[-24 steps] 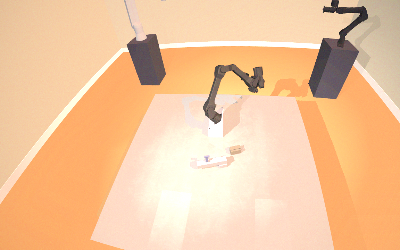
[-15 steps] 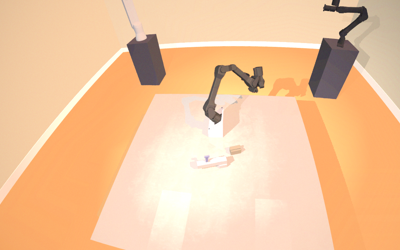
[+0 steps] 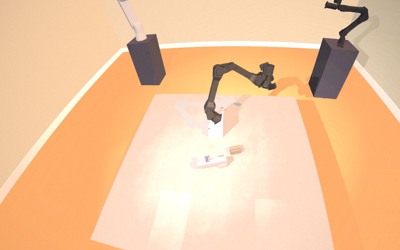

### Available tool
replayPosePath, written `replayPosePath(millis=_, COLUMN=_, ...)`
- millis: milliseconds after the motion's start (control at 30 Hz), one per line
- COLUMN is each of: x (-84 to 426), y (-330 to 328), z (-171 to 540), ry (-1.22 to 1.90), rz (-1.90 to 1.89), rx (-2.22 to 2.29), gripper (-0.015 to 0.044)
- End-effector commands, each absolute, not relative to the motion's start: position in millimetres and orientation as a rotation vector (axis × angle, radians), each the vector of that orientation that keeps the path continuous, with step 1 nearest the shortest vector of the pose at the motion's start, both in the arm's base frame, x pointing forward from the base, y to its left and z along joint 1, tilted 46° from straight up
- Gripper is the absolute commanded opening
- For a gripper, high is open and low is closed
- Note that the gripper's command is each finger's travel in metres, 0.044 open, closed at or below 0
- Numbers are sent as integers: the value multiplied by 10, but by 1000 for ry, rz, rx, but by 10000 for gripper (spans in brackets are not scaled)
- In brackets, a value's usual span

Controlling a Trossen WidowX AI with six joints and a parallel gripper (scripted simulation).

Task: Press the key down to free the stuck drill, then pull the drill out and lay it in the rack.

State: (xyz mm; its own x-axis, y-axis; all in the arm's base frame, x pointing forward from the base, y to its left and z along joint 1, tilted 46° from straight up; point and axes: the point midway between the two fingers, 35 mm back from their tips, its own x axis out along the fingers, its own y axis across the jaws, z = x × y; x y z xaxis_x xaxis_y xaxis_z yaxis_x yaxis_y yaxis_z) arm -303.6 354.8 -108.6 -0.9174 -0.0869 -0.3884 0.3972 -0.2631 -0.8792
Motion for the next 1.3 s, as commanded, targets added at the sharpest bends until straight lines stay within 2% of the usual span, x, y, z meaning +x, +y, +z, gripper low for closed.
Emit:
replayPosePath(millis=0, x=-2423, y=3964, z=-1120, ry=1365, rz=-2513, rx=777, gripper=0)
replayPosePath(millis=333, x=-743, y=4416, z=-1104, ry=426, rz=-2941, rx=1606, gripper=0)
replayPosePath(millis=467, x=-83, y=4355, z=-1036, ry=-20, rz=-3023, rx=1872, gripper=0)
replayPosePath(millis=600, x=268, y=4270, z=-983, ry=-284, rz=-3044, rx=2002, gripper=0)
replayPosePath(millis=767, x=980, y=3972, z=-873, ry=-905, rz=-2991, rx=2263, gripper=0)
replayPosePath(millis=1000, x=1920, y=3232, z=-635, ry=-1974, rz=-2594, rx=2561, gripper=0)
replayPosePath(millis=1267, x=2642, y=2108, z=-245, ry=-3108, rz=-1543, rx=2670, gripper=0)
